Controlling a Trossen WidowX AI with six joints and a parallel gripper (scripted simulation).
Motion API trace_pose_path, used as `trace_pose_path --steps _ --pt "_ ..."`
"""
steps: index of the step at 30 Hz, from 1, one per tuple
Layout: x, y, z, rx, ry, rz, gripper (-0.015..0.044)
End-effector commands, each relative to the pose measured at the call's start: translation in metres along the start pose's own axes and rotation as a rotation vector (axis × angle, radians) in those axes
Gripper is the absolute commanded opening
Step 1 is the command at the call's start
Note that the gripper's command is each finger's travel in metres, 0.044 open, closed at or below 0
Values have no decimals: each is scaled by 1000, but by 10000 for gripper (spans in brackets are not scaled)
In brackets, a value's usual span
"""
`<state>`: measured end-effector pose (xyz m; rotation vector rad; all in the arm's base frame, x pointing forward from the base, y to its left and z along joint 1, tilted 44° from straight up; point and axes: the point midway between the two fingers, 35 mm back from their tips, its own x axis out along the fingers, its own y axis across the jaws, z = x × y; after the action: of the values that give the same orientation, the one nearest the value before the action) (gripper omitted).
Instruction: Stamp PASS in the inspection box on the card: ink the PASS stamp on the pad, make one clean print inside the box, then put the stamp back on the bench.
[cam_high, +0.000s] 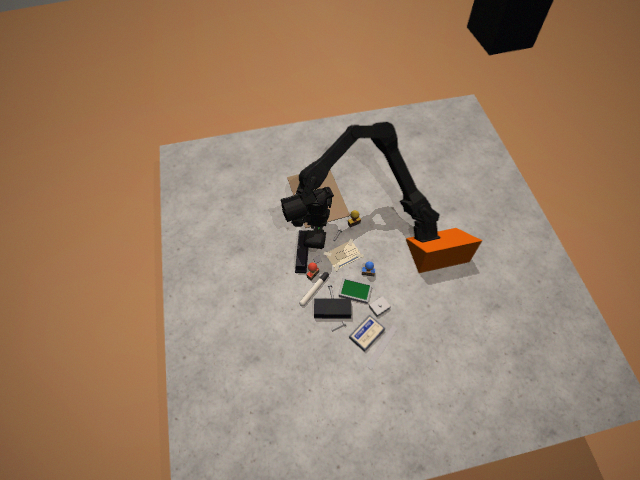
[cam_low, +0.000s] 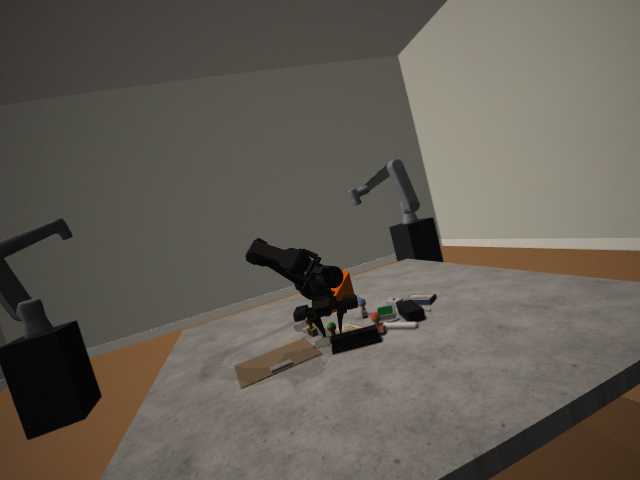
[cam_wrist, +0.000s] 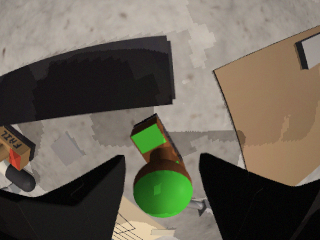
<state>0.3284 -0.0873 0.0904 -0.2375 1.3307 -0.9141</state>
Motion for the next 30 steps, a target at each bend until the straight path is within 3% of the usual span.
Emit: trace_pose_path --steps 1,9,30 --pt "-9 1 1 -4 -3 3 254" --pt "-114 1 -2 -64 -38 18 254" --pt "-115 1 -2 -69 -42 15 254"
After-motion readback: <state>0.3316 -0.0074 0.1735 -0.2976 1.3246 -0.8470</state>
